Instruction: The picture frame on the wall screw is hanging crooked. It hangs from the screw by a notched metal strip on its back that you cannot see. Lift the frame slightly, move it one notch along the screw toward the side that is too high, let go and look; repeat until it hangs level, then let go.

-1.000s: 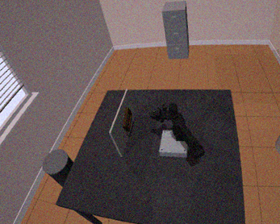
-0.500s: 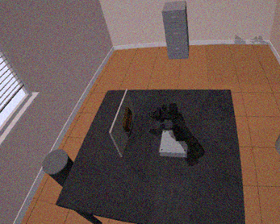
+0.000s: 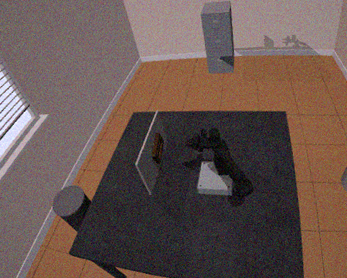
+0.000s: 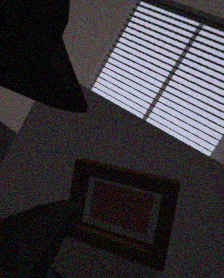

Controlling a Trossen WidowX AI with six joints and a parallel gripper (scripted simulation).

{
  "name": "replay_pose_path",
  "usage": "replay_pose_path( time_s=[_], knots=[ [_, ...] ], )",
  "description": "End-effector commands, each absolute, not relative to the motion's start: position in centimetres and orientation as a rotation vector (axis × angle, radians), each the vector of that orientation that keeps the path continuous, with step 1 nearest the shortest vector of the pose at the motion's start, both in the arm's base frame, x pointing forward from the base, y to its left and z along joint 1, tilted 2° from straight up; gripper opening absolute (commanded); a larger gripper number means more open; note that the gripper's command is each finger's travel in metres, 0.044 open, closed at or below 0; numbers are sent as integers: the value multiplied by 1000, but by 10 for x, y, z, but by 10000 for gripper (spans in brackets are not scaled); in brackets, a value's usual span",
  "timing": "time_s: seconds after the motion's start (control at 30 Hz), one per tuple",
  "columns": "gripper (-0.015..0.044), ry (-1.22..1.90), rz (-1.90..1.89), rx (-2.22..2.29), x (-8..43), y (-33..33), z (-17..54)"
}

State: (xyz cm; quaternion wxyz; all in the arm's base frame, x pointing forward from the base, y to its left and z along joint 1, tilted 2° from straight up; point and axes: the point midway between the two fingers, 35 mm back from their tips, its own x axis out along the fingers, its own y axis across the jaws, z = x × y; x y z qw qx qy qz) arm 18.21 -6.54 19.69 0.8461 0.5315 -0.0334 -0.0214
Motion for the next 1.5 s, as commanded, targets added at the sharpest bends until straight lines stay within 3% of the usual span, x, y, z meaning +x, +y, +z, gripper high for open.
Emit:
replay_pose_path(
  time_s=[0.0,0.63,1.03,1.47],
  knots=[
    [260,-71,-45,1125,184,-67,197],
    [260,-78,-34,1227,255,-83,165],
    [260,-78,-34,1231,263,-84,165],
    [260,-83,-31,1231,336,-87,167]
  ],
)
